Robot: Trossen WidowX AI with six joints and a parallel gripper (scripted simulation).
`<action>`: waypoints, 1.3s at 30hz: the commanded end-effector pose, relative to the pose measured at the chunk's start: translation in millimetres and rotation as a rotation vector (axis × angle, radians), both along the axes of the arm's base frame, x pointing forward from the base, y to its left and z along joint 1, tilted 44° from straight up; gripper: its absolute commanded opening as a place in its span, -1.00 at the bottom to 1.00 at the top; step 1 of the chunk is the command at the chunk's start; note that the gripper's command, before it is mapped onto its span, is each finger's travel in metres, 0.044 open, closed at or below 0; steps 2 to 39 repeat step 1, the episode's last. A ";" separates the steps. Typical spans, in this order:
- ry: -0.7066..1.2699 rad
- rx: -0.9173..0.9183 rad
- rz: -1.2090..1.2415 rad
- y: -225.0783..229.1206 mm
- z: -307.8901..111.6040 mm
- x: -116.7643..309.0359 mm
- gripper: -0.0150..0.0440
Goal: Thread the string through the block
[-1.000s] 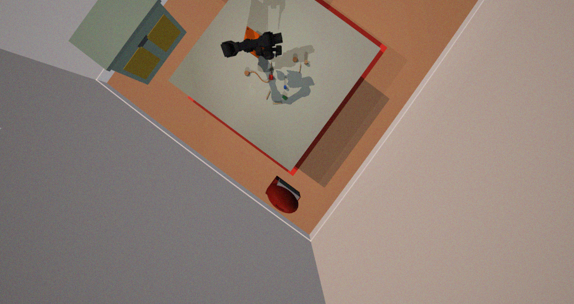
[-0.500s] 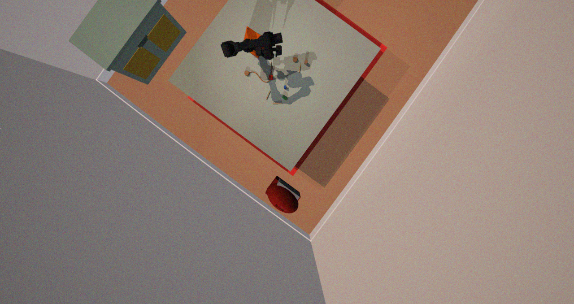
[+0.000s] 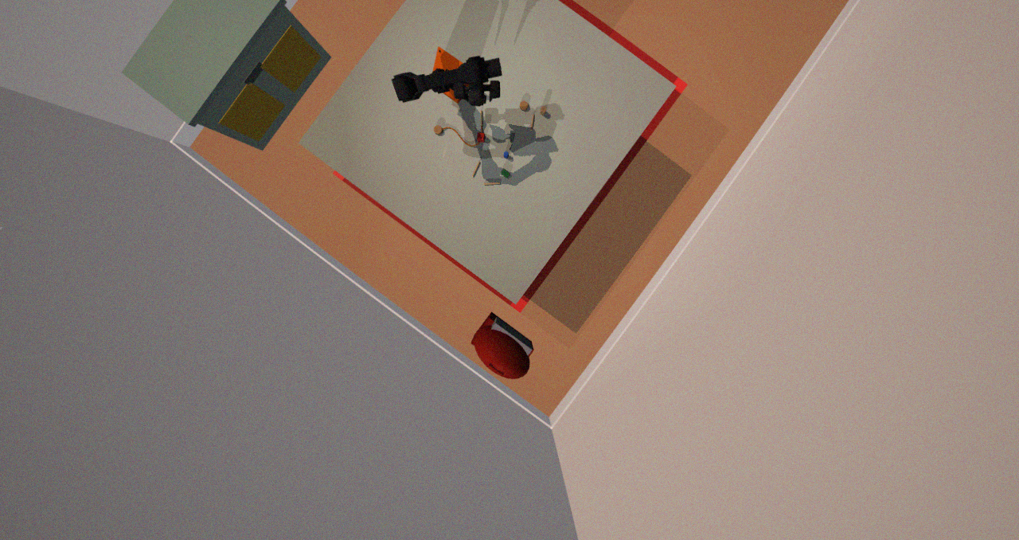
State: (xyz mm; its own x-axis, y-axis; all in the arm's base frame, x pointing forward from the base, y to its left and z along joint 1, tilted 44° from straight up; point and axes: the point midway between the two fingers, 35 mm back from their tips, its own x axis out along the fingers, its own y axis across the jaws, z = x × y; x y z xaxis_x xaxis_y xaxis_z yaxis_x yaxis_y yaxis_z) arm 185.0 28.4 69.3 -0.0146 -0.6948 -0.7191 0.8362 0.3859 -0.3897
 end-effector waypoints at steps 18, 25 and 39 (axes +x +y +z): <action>-0.001 0.000 0.000 0.1 0.1 0.1 1.00; -0.001 0.000 0.000 0.1 0.1 0.1 1.00; -0.001 0.000 0.000 0.1 0.1 0.1 1.00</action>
